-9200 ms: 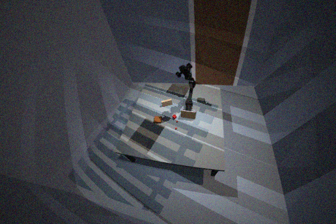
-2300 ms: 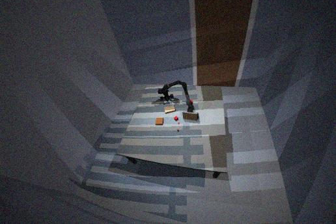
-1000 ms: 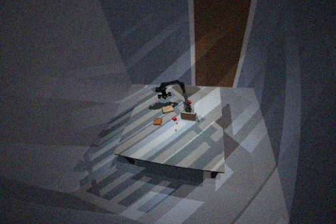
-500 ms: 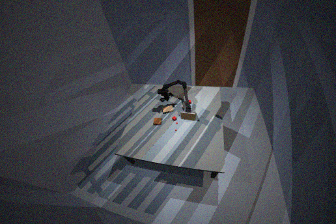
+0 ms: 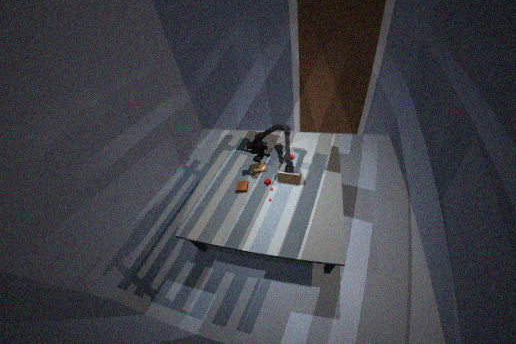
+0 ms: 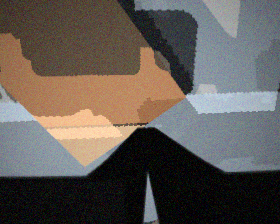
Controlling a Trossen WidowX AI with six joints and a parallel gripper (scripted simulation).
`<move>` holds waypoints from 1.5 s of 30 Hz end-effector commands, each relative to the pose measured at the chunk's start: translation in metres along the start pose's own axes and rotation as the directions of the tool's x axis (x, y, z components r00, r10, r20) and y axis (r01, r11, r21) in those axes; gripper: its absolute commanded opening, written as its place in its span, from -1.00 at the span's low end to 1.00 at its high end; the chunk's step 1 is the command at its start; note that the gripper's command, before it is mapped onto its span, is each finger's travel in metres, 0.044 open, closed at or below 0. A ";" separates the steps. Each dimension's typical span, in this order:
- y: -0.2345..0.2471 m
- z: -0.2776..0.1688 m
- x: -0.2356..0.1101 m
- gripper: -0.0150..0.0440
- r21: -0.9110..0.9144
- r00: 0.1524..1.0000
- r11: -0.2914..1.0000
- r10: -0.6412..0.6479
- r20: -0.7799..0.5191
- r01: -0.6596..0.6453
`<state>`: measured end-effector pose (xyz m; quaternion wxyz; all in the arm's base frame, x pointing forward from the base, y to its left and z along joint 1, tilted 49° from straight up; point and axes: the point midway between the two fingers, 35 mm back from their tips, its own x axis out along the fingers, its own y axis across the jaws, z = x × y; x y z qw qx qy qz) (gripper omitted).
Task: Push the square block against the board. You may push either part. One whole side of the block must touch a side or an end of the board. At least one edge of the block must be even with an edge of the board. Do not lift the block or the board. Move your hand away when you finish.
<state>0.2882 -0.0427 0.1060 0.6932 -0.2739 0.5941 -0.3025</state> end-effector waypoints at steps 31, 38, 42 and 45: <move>0.018 -0.075 0.086 -0.49 -0.599 1.000 0.801 0.000 0.002 0.001; 0.019 -0.073 0.086 -0.49 -0.598 1.000 0.801 0.000 0.002 0.001; 0.020 -0.071 0.086 -0.49 -0.598 1.000 0.801 0.000 0.002 0.001; 0.021 -0.069 0.086 -0.49 -0.598 1.000 0.801 0.001 0.002 0.001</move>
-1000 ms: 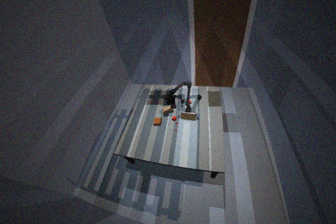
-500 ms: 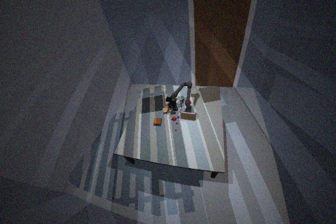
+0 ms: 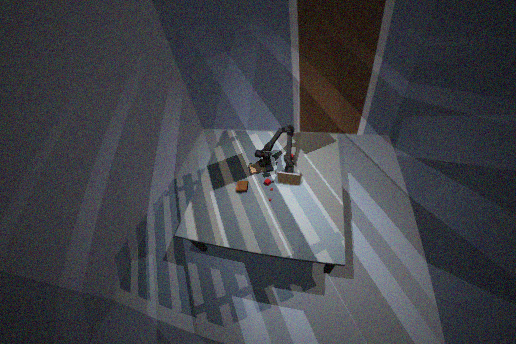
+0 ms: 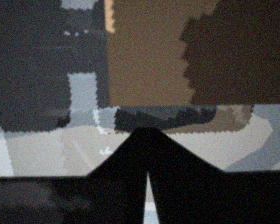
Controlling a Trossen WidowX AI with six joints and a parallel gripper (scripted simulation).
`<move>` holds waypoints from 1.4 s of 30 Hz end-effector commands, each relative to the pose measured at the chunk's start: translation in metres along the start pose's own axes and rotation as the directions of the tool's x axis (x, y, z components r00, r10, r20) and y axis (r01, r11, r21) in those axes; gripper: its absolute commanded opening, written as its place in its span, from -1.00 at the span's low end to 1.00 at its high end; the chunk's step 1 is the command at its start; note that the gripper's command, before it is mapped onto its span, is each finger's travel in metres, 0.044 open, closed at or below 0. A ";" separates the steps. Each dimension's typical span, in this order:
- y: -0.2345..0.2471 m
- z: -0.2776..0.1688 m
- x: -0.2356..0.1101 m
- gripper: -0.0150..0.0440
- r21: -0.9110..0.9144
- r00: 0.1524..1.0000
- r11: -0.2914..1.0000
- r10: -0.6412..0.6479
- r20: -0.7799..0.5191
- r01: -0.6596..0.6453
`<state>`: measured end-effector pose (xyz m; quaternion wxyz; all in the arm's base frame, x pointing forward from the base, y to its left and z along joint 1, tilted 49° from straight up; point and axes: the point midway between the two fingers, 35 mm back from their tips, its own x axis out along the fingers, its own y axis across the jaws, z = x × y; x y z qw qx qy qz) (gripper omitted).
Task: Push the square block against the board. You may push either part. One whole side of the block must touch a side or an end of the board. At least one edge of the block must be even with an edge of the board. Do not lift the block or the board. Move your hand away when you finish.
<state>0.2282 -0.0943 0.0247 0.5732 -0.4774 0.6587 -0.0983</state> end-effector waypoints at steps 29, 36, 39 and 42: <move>-0.004 0.026 0.000 -0.49 0.000 1.000 1.000 -0.003 -0.001 0.003; -0.004 0.032 0.000 -0.49 0.000 1.000 1.000 -0.003 0.000 0.003; -0.004 0.034 0.000 -0.49 0.000 1.000 1.000 -0.003 0.000 0.003; -0.004 0.037 0.000 -0.49 0.000 1.000 1.000 -0.003 0.000 0.003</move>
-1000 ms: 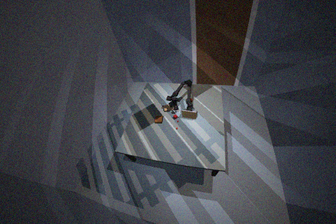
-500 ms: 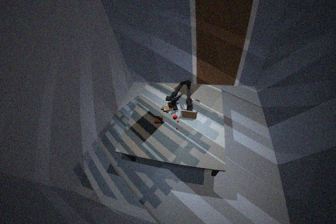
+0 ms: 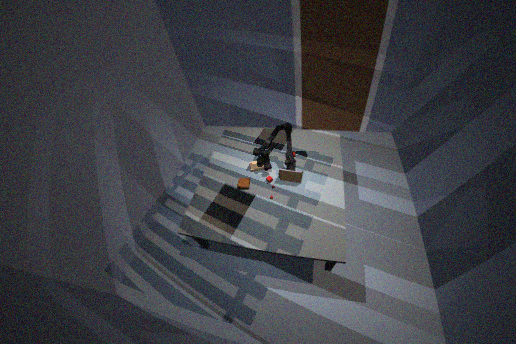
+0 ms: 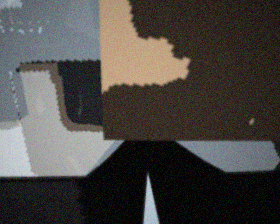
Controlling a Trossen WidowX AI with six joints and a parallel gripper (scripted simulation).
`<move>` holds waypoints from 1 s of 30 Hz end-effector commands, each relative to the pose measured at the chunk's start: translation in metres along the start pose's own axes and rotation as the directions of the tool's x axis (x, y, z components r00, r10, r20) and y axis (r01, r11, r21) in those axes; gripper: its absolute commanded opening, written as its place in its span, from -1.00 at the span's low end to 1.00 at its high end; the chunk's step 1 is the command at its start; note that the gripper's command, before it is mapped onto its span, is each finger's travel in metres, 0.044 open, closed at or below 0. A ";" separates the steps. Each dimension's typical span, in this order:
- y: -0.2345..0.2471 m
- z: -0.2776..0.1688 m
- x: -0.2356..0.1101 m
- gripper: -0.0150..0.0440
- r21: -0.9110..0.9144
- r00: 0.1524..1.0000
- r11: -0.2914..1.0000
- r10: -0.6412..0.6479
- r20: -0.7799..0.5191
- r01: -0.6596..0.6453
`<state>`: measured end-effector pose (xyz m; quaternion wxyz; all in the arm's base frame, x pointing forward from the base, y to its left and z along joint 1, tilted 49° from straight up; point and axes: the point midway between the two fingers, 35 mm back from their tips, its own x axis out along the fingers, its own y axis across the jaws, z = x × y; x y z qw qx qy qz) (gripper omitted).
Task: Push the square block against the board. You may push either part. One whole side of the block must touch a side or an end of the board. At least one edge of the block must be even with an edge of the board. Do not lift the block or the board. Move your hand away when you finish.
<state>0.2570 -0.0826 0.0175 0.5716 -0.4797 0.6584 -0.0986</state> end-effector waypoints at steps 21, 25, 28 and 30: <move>-0.002 0.022 0.000 -0.49 0.005 1.000 1.000 0.001 0.002 -0.001; -0.002 0.025 0.000 -0.49 0.005 1.000 1.000 0.001 0.002 -0.001; -0.003 0.028 0.000 -0.49 0.005 1.000 1.000 0.001 0.002 -0.001; -0.003 0.029 0.000 -0.49 0.005 1.000 1.000 0.001 0.002 -0.001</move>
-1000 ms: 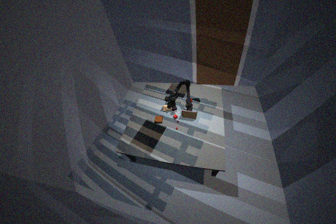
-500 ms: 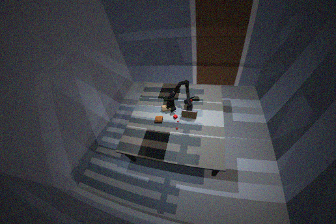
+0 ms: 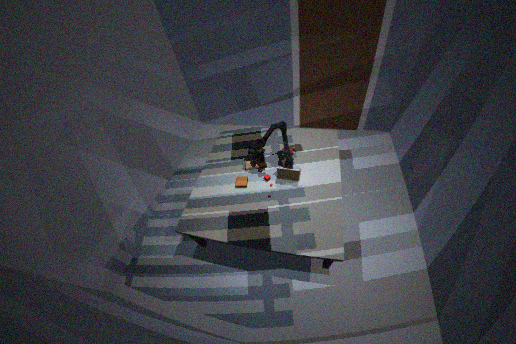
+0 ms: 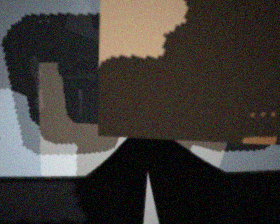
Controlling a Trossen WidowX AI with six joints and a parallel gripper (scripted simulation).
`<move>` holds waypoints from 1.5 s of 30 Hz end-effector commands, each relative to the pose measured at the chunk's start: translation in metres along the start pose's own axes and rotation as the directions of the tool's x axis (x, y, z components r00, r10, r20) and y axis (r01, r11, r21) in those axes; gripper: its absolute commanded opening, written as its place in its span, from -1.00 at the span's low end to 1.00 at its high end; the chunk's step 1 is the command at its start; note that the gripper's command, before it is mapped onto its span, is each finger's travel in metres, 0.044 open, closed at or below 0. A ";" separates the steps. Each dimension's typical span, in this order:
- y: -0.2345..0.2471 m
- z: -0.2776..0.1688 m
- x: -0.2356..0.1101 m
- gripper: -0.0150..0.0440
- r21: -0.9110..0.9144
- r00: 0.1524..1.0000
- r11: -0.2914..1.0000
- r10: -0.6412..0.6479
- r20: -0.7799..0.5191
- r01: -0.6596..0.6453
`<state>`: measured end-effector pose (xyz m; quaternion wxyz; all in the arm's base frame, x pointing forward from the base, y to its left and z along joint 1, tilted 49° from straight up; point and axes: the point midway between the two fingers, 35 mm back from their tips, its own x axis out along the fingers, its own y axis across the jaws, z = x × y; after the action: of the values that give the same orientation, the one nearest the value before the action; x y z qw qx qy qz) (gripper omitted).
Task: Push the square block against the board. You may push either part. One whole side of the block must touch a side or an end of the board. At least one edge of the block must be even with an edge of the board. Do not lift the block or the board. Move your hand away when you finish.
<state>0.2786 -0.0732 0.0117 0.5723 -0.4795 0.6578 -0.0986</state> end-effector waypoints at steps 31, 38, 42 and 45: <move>-0.003 0.026 0.000 -0.49 0.005 1.000 1.000 0.001 0.002 -0.001; -0.004 0.016 0.001 -0.49 0.005 1.000 1.000 0.001 0.001 -0.001; -0.004 0.009 0.001 -0.49 0.004 1.000 1.000 0.001 0.001 -0.001; -0.004 0.005 0.001 -0.49 0.004 1.000 1.000 0.001 0.001 -0.001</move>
<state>0.2905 -0.0704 0.0106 0.5741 -0.4785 0.6569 -0.1001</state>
